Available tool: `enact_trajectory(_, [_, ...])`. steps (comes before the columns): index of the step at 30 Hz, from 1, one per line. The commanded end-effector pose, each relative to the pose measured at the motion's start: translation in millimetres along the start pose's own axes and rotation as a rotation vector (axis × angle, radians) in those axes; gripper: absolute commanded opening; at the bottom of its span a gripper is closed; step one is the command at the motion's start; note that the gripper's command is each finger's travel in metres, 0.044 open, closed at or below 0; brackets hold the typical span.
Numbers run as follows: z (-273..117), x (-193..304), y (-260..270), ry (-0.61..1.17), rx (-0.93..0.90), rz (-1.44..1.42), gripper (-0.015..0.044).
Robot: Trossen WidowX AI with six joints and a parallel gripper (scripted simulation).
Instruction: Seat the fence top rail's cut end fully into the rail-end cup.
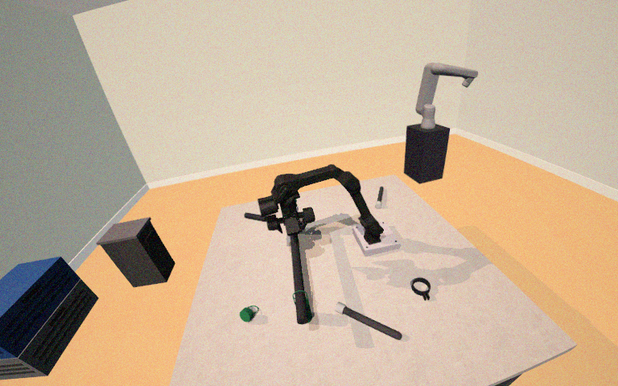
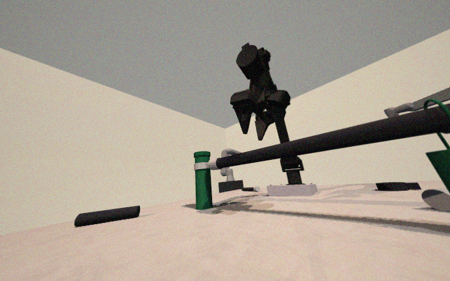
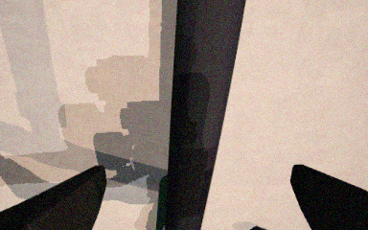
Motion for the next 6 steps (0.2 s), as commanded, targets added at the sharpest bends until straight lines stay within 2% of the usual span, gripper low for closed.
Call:
enact_trajectory(1, [-1.0, 0.5, -0.3, 0.002, 0.002, -0.004, 0.0440])
enact_trajectory(6, [-1.0, 0.5, -0.3, 0.002, 0.002, -0.004, 0.0440])
Point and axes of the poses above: the point midway between the two fingers, 35 mm back from their tips, its own z axis out along the fingers, its own y axis across the jaws, x = y × z, the point moved 1 cm from there along -z, back along the fingers, and after that the axes turned 7 degrees about z, right-handed, at the moved point
